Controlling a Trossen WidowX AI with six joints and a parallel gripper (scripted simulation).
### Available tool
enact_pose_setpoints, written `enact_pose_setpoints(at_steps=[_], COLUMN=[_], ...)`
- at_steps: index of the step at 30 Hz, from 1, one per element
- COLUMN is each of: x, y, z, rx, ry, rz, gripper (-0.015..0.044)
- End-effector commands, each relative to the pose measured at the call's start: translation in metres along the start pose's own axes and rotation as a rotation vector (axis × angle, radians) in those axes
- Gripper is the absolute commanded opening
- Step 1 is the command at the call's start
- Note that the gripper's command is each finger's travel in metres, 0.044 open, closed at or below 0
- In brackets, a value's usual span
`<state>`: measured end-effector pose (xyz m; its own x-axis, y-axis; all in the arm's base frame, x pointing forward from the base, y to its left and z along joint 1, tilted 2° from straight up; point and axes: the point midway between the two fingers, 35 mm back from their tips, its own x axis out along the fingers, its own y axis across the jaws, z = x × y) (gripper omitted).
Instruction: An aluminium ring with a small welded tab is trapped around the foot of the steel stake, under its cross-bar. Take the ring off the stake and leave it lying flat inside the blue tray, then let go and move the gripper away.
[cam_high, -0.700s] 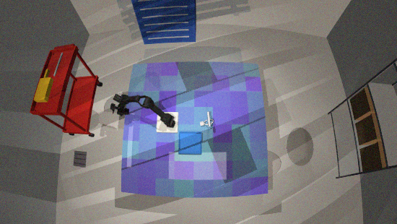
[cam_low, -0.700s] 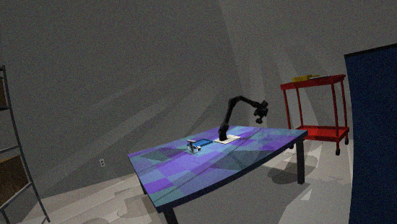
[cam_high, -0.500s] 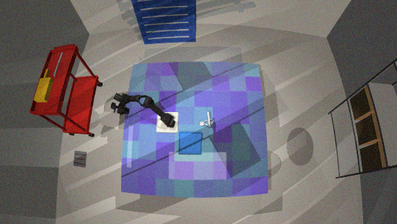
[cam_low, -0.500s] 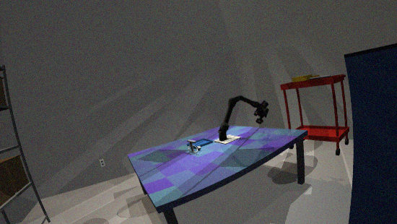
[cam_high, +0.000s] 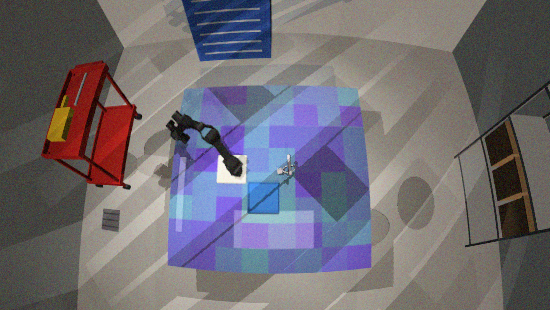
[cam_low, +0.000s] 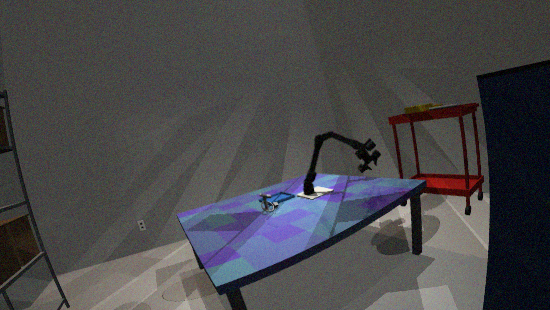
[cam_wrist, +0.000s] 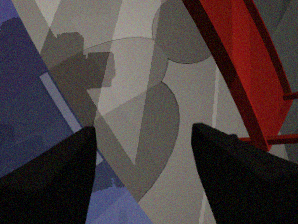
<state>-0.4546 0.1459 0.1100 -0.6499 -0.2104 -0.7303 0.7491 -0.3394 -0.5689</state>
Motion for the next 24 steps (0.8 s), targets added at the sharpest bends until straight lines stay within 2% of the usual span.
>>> enact_pose_setpoints(at_steps=[1, 12, 24], x=[-0.025, -0.094, -0.171], y=[0.004, 0.027, 0.074], z=[-0.038, -0.122, -0.19], rx=[0.131, 0.451, 0.797], ry=[0.071, 0.233, 0.393], rz=[-0.032, -0.133, -0.263], gripper=[0.02, 0.02, 0.02])
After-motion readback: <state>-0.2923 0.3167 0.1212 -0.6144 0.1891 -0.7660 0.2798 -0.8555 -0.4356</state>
